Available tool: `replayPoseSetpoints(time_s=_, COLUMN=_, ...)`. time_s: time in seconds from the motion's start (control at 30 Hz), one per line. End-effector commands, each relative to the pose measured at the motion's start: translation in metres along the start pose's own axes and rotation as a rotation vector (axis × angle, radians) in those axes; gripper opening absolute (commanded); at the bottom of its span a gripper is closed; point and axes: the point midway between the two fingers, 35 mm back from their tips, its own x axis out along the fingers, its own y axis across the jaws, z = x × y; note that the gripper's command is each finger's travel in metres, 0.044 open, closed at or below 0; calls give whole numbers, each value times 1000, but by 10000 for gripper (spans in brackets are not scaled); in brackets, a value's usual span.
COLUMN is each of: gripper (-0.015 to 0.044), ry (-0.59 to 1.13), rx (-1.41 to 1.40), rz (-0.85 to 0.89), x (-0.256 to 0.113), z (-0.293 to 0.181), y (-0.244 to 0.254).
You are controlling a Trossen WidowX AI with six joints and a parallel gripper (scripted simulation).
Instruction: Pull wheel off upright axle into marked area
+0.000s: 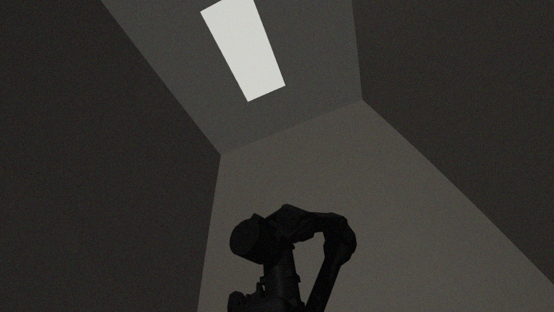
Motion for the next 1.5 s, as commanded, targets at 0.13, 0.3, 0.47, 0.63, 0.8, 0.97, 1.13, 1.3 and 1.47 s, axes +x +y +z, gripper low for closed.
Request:
replayPoseSetpoints(time_s=0.13, gripper=0, ry=5, rx=2, rz=2, x=2, z=-9, y=-7)
replayPoseSetpoints(time_s=0.3, gripper=0, ry=5, rx=2, rz=2, x=16, z=-9, y=-7)
replayPoseSetpoints(time_s=0.47, gripper=0, ry=3, rx=1, rz=2, x=29, z=-9, y=-5)
replayPoseSetpoints(time_s=0.63, gripper=0, ry=2, rx=1, rz=2, x=57, z=-8, y=-4)
replayPoseSetpoints(time_s=0.8, gripper=0, ry=5, rx=1, rz=3, x=85, z=-9, y=-5)
replayPoseSetpoints(time_s=0.97, gripper=0, ry=9, rx=1, rz=3, x=103, z=-11, y=-7)
replayPoseSetpoints(time_s=1.13, gripper=53, ry=14, rx=-9, rz=5, x=100, z=-13, y=-7)
replayPoseSetpoints(time_s=1.3, gripper=184, ry=14, rx=-9, rz=5, x=100, z=-13, y=-7)
replayPoseSetpoints(time_s=1.47, gripper=300, ry=12, rx=-8, rz=5, x=94, z=-13, y=-6)
